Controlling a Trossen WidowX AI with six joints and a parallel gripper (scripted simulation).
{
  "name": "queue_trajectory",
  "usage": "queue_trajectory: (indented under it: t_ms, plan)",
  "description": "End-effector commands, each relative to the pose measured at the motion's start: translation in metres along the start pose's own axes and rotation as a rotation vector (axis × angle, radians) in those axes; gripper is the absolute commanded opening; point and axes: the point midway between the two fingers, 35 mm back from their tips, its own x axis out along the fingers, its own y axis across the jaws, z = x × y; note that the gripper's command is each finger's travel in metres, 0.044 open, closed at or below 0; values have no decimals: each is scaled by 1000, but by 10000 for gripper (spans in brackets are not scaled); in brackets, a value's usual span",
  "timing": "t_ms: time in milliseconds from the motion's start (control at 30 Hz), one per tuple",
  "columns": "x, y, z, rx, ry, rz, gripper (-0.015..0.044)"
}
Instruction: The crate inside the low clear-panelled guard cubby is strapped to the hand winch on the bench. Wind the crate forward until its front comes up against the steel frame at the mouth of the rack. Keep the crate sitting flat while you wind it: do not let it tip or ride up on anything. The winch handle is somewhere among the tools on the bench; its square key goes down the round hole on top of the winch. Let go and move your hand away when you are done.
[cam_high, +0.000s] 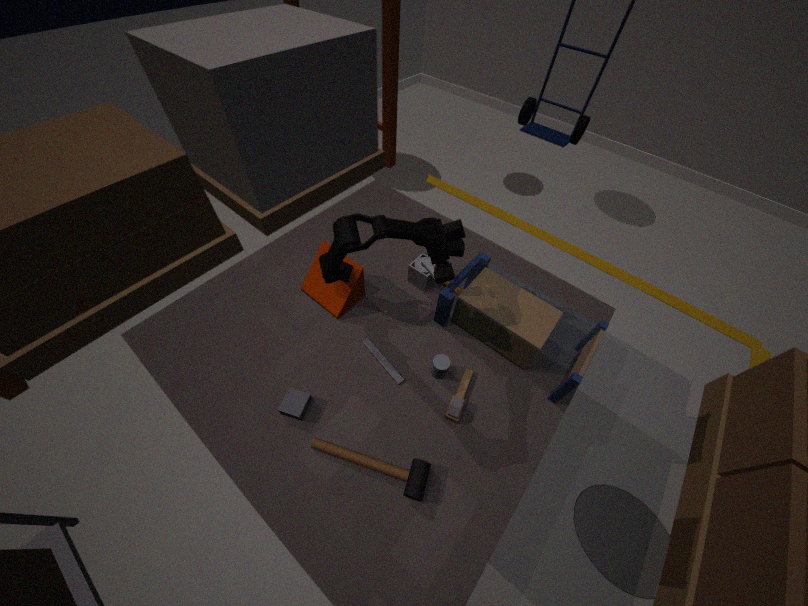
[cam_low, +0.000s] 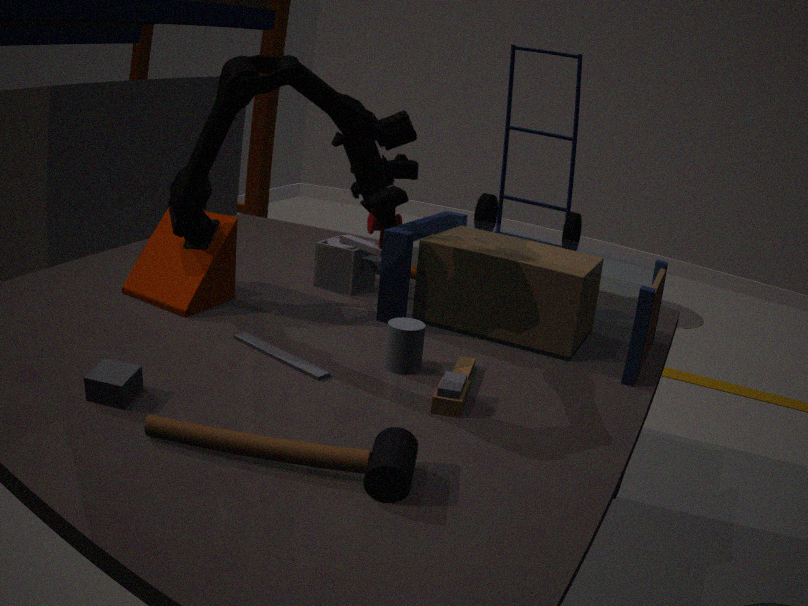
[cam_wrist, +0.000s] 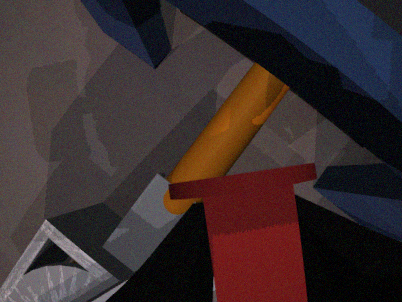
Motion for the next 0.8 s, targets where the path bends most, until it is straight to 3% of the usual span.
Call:
queue_trajectory:
  t_ms: [0, 767]
  plan:
    - [4, 9, 10, 8, -14, 14, 0]
    - [12, 31, 30, 10, -16, 15, 0]
